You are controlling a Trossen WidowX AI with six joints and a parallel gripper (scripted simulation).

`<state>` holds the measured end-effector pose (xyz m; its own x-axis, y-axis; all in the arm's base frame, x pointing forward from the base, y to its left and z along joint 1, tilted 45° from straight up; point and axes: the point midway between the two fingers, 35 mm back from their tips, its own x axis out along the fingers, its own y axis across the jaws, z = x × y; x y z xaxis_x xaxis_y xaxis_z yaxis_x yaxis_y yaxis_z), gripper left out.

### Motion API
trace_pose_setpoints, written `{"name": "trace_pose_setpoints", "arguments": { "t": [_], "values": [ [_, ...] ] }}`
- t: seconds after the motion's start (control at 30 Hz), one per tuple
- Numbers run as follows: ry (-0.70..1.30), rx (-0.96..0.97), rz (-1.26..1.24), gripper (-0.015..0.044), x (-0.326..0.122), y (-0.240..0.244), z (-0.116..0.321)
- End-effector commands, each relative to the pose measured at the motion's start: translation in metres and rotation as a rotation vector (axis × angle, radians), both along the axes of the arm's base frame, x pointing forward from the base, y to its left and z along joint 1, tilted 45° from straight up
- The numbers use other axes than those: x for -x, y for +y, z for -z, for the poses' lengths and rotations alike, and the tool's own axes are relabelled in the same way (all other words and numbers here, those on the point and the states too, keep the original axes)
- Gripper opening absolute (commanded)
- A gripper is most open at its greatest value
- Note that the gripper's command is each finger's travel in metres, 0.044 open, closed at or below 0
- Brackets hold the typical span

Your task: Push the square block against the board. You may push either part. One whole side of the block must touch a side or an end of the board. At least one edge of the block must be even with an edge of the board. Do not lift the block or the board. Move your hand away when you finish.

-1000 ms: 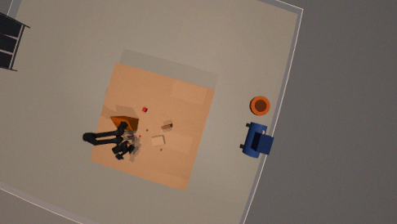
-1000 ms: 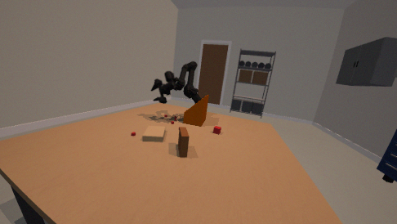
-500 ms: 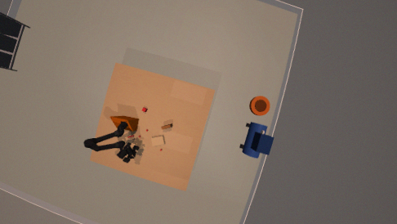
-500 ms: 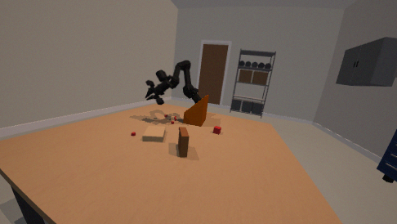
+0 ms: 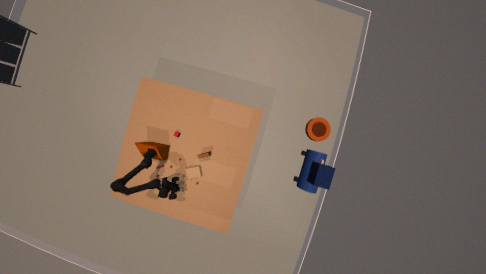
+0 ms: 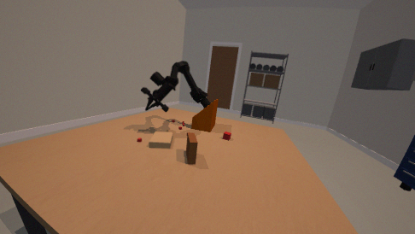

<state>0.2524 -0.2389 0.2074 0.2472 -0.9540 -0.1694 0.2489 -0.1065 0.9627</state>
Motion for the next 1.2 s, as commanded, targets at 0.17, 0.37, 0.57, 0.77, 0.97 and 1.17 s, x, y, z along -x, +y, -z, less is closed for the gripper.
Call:
{"name": "trace_pose_setpoints", "arguments": {
  "t": [0.17, 0.37, 0.57, 0.77, 0.97, 1.17],
  "values": [
    [0.238, -0.1, -0.144, 0.0, -0.063, 0.021, 0.033],
    [0.412, -0.155, -0.241, 0.0, -0.099, 0.045, 0.062],
    [0.592, -0.209, -0.324, 0.0, -0.131, 0.072, 0.092],
    [0.781, -0.25, -0.408, 0.0, -0.155, 0.104, 0.125],
    [0.957, -0.273, -0.493, 0.0, -0.169, 0.135, 0.156],
    [1.119, -0.294, -0.544, 0.0, -0.176, 0.164, 0.184]
  ]
}}
